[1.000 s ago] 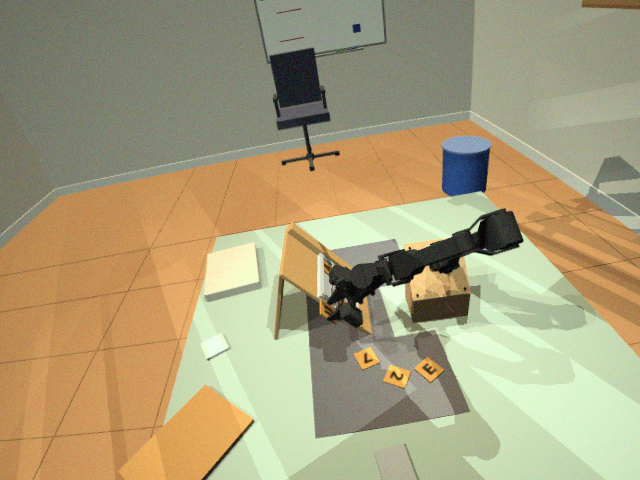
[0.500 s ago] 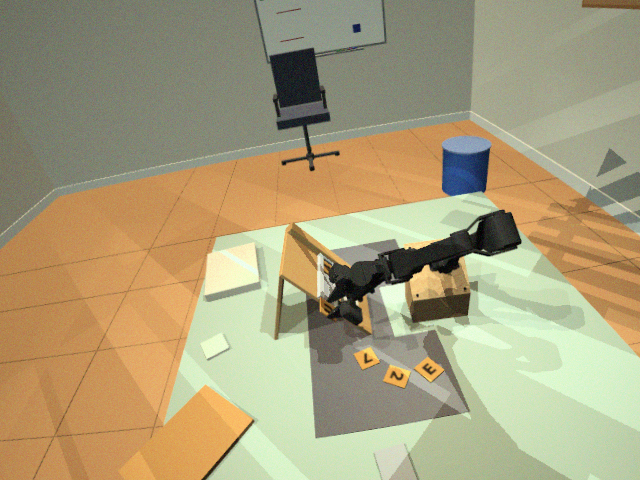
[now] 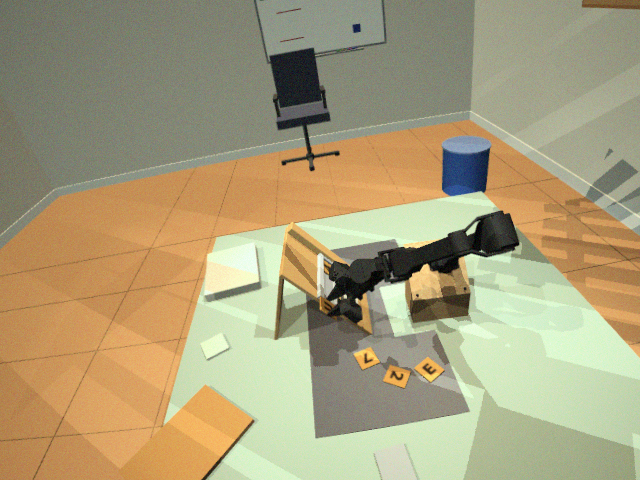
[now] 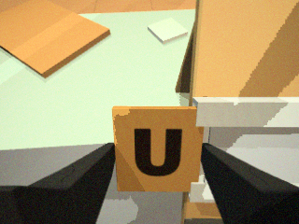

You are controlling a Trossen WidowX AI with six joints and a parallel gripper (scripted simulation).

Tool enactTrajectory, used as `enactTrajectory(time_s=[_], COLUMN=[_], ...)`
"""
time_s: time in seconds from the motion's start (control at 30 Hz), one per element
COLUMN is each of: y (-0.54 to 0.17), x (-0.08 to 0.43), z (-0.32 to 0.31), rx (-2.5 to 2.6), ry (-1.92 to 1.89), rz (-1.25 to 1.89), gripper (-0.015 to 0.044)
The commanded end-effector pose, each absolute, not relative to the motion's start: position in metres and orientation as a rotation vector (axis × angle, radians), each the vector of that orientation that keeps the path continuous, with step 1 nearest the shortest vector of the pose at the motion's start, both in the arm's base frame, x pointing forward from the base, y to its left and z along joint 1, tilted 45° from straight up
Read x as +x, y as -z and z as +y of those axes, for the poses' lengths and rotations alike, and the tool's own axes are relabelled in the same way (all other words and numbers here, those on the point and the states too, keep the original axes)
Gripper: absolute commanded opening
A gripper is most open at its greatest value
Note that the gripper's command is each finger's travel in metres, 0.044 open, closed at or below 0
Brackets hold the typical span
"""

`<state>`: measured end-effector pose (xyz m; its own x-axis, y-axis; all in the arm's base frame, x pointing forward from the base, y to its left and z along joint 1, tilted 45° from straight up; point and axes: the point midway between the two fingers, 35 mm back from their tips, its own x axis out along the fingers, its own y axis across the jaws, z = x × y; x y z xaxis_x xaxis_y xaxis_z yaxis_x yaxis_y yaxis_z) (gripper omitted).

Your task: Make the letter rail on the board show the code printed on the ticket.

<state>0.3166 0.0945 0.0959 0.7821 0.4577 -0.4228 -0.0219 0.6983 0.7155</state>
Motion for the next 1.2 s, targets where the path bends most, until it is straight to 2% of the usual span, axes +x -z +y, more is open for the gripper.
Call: enactTrajectory(time_s=[0.0,1.17], y=[-0.09,-0.078], x=[0.315,0.316], z=[0.093,0.081], rx=[0.755,0.754], ry=[-0.288,-0.287], rz=[0.638,0.638], gripper=[0.0,0.0])
